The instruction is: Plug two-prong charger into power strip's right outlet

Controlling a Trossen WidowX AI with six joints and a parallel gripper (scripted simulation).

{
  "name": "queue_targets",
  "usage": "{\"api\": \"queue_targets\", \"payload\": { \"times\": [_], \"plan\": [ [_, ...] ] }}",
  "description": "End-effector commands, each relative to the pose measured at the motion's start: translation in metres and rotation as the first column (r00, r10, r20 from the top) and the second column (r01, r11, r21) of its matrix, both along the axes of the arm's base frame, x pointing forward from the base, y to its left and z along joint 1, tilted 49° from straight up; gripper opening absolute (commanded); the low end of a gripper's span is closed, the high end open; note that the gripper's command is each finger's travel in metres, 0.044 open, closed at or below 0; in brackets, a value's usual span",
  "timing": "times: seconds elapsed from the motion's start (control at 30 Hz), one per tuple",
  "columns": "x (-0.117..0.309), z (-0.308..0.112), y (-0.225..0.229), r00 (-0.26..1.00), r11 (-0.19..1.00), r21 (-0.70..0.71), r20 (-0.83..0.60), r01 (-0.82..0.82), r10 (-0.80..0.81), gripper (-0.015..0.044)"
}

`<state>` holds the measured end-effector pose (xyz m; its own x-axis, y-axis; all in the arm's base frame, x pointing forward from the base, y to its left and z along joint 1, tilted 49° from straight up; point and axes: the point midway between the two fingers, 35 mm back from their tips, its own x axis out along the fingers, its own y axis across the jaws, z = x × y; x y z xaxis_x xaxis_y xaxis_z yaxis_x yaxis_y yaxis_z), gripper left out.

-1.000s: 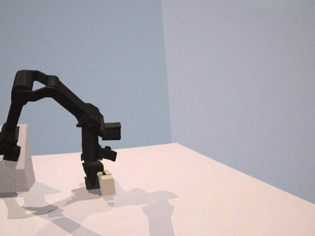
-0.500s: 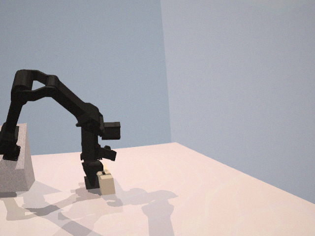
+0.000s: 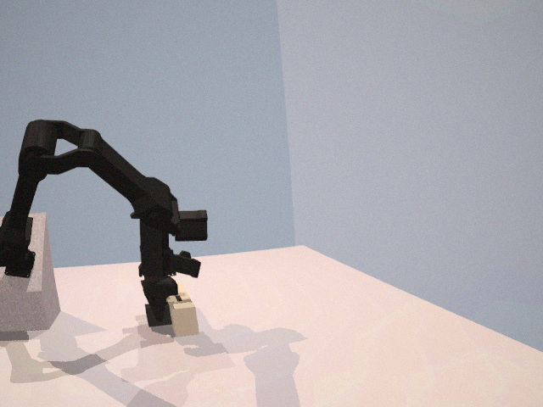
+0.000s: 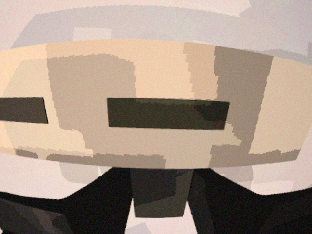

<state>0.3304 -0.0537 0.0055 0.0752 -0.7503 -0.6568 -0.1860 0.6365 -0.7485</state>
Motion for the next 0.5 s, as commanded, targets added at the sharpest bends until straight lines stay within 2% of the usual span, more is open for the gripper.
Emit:
{"api": "queue_targets", "payload": {
  "times": [0.0,0.47],
  "plan": [
    [0.0049,0.0012,0.0016,1.0,1.0,0.006,0.024,-0.001,0.001,0.0],
    [0.0063,0.002,0.0025,1.0,1.0,0.006,0.024,-0.001,0.001,0.0]
  ]
}}
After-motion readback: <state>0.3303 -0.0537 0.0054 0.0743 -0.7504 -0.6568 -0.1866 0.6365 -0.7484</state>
